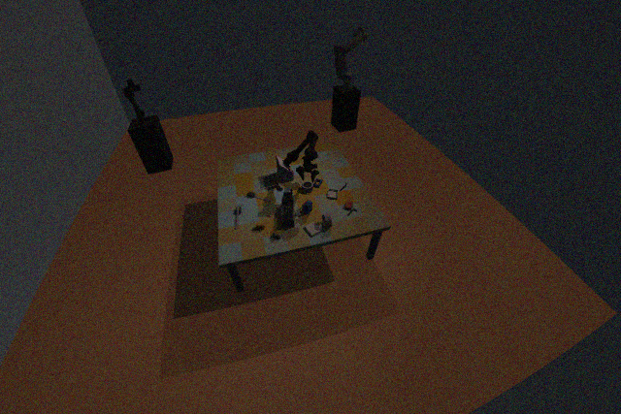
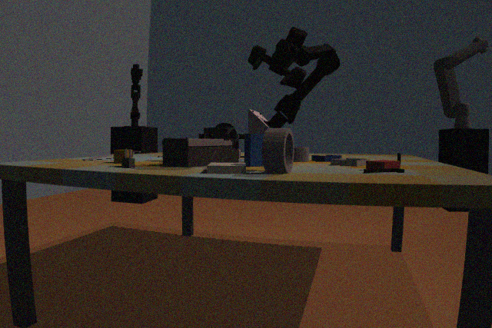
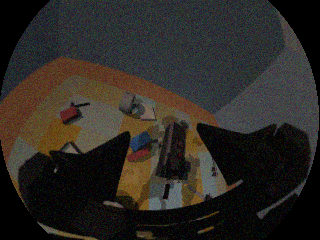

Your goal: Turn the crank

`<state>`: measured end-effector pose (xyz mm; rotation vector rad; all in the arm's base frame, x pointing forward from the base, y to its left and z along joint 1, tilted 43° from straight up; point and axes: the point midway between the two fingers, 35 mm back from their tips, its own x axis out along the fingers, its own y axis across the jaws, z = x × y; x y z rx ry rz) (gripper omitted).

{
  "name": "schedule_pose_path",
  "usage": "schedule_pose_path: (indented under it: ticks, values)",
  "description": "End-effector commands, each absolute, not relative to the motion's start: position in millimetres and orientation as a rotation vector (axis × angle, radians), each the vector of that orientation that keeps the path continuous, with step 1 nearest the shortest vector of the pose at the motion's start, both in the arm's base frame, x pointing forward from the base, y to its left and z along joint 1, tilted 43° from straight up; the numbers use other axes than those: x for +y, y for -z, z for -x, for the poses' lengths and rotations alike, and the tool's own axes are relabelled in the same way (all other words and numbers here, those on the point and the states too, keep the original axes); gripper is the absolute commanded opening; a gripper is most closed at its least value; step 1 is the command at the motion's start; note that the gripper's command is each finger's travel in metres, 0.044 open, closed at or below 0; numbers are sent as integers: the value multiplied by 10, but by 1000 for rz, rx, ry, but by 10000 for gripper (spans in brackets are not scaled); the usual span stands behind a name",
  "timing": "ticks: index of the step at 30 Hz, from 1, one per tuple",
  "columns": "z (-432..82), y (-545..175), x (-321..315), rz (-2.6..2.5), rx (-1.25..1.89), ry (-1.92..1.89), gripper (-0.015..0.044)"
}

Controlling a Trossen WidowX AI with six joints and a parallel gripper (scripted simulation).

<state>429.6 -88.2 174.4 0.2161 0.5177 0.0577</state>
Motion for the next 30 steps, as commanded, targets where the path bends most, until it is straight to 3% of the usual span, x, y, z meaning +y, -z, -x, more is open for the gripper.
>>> schedule_pose_path:
  ticks: [1,30]
  values:
    - [-4367,-1569,-991,-268,565,-71,440]
    - [-4436,-83,-1854,-734,808,-131,440]
